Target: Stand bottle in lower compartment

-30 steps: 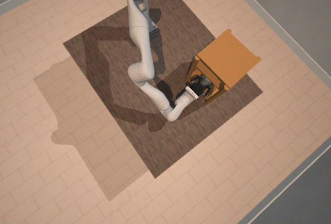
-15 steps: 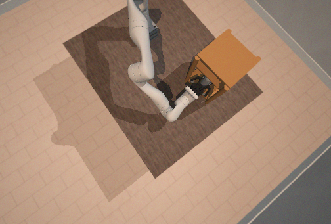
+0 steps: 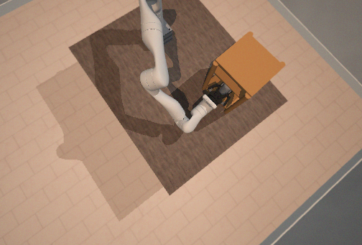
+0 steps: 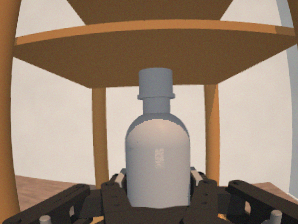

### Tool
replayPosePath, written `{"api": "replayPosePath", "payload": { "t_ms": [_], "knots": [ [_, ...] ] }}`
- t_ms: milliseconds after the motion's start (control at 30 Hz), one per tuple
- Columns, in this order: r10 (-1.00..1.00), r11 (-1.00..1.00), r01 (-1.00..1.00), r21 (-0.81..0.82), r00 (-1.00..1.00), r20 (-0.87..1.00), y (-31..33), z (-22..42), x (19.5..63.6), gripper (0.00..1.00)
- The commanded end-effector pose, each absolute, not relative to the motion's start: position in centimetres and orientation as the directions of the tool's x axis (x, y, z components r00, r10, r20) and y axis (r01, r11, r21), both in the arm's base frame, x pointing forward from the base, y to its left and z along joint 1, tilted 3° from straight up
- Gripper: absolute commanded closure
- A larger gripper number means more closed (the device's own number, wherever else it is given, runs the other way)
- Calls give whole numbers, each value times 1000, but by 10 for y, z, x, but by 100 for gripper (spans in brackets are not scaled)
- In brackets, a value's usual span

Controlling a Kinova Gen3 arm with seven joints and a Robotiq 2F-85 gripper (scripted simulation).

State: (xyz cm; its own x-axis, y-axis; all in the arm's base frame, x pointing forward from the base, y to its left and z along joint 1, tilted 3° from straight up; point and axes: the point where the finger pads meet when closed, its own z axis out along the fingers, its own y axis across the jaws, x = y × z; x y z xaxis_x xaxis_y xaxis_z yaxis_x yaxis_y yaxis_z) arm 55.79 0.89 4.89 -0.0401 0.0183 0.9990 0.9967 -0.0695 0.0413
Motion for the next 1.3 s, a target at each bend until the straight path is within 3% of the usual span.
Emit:
{"api": "replayPosePath", "payload": {
  "t_ms": [0,1267],
  "knots": [
    [18,-70,997,42,-41,999,9,48,558,100],
    [18,-70,997,42,-41,999,9,32,559,100]
  ]
}}
